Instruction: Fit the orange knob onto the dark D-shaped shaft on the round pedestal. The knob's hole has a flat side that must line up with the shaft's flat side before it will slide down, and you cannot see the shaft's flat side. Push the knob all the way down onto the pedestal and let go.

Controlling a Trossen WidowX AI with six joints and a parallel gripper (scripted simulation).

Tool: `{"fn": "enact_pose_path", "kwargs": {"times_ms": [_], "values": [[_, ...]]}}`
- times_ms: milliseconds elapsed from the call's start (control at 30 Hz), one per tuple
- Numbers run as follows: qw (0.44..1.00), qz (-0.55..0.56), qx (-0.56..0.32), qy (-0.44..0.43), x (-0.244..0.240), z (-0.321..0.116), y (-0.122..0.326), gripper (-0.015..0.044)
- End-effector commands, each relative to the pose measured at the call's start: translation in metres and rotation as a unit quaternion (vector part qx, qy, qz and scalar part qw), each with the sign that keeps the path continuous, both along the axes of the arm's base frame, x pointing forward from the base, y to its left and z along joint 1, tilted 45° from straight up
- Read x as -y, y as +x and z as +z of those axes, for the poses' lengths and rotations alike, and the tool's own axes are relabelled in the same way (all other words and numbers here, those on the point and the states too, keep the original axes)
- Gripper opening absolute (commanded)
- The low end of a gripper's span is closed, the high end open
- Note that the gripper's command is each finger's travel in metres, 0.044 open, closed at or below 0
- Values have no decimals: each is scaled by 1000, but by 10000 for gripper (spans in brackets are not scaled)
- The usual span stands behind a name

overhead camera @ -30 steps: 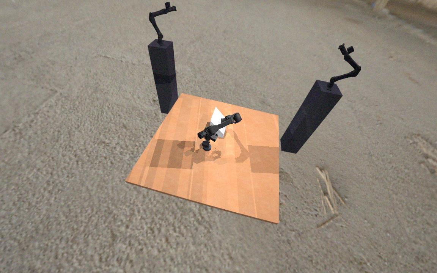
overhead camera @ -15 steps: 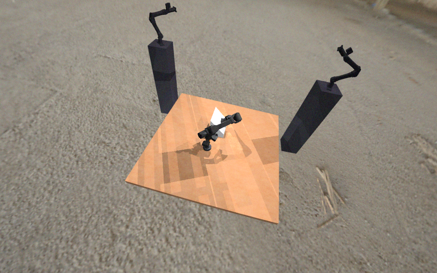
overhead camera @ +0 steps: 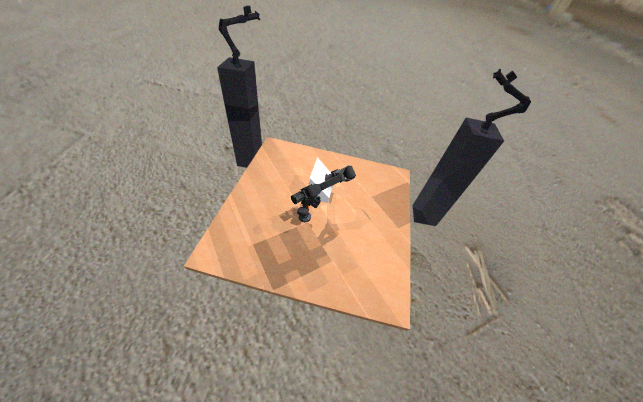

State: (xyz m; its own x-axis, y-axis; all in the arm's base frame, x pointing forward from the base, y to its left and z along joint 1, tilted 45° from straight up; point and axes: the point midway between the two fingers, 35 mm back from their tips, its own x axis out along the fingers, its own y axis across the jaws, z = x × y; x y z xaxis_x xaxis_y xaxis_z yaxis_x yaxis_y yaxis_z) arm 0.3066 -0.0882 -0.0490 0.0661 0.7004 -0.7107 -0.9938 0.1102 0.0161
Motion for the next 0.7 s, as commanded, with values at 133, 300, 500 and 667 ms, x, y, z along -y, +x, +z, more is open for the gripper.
{"fn": "enact_pose_path", "kwargs": {"times_ms": [133,300,500,667], "values": [[996,60,62,-8,4,1,3,0],[994,75,76,-10,4,-1,5,0],[994,75,76,-10,1,-3,5,0],[994,75,76,-10,1,-3,4,0]]}}
